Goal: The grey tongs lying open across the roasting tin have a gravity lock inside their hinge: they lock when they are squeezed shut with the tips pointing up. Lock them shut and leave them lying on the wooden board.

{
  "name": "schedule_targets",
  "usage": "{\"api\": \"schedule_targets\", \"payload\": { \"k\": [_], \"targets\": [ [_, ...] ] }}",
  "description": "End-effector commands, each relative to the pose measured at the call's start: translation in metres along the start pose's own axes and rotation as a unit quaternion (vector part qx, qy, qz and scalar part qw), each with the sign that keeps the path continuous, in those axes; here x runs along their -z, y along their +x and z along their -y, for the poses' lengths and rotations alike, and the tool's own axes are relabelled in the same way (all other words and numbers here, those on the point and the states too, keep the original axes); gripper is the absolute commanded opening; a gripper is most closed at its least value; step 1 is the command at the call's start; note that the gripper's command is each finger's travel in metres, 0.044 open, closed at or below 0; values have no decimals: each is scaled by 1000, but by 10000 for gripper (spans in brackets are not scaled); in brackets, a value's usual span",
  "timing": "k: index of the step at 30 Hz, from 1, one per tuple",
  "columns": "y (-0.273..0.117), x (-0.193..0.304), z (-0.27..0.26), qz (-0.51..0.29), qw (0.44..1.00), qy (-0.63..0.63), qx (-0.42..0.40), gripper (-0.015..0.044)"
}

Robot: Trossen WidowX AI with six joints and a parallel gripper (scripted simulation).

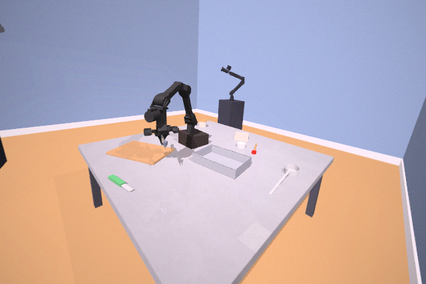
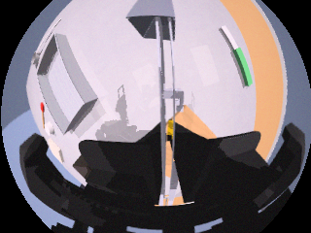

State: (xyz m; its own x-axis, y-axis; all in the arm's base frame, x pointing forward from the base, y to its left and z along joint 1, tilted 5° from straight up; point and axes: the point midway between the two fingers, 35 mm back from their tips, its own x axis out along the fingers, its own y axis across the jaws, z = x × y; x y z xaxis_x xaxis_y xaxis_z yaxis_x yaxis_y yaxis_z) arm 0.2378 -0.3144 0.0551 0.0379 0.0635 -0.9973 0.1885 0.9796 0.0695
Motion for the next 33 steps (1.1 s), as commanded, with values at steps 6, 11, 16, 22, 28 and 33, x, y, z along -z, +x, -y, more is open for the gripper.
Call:
{"api": "schedule_targets", "payload": {
  "k": [6, 11, 16, 22, 28, 33],
  "targets": [
    [-5, 47, 38, 0, 998, -63, 8, -150],
    [-5, 76, 56, -2, 995, -102, 9, -150],
    [-5, 107, 72, -4, 990, -141, 9, -150],
    [-5, 144, 86, -6, 982, -188, 8, -150],
    [-5, 183, 96, -8, 972, -234, 7, -150],
    [-5, 216, 102, -9, 962, -272, 6, -150]
  ]
}}
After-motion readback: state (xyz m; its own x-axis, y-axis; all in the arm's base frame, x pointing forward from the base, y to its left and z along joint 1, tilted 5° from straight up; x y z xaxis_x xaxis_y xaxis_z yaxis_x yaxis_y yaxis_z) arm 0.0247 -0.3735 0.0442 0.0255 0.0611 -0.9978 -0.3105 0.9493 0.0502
